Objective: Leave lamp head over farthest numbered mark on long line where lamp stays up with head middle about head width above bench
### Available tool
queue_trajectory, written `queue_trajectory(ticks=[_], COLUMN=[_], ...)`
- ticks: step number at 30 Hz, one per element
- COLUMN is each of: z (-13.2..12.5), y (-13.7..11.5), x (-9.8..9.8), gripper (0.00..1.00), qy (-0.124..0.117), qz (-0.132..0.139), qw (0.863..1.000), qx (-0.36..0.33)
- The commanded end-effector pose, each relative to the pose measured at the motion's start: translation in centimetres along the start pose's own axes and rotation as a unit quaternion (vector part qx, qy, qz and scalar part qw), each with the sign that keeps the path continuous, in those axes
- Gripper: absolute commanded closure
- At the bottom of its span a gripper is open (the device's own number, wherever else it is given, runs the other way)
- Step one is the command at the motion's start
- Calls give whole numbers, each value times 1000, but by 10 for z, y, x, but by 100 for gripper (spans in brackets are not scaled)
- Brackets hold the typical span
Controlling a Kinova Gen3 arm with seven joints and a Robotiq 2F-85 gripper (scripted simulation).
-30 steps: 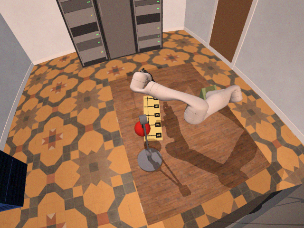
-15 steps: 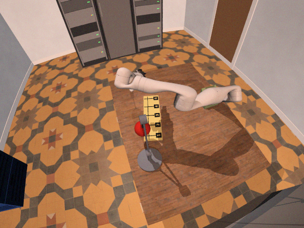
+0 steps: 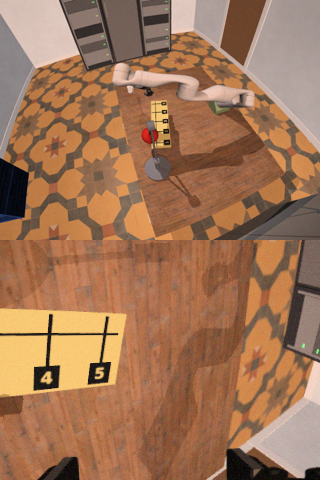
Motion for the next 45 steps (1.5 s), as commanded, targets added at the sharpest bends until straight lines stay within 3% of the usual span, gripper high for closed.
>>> queue_trajectory(ticks=[1,7,17,31,33,45], z=[10,10,9,18,18,33], y=[-3,-10,-18,-24,-24,-20], x=[6,23,43,81,81,110], gripper=[0,0,0,0,0,0], qy=[-62,-96,-122,-200,-200,-288], qz=[-61,-49,3,83,83,155], qw=[996,993,989,965,965,924], qx=[-14,-44,-85,-148,-148,-197])
Point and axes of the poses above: the point where the finger pads meet when closed, its own x axis back along the fingers, its own z axis across the jaws, y = z × x, the point moved 2 cm from there along x, back along the fingers, and after that the axes turned 9 degrees about x, right-handed, at the moved point
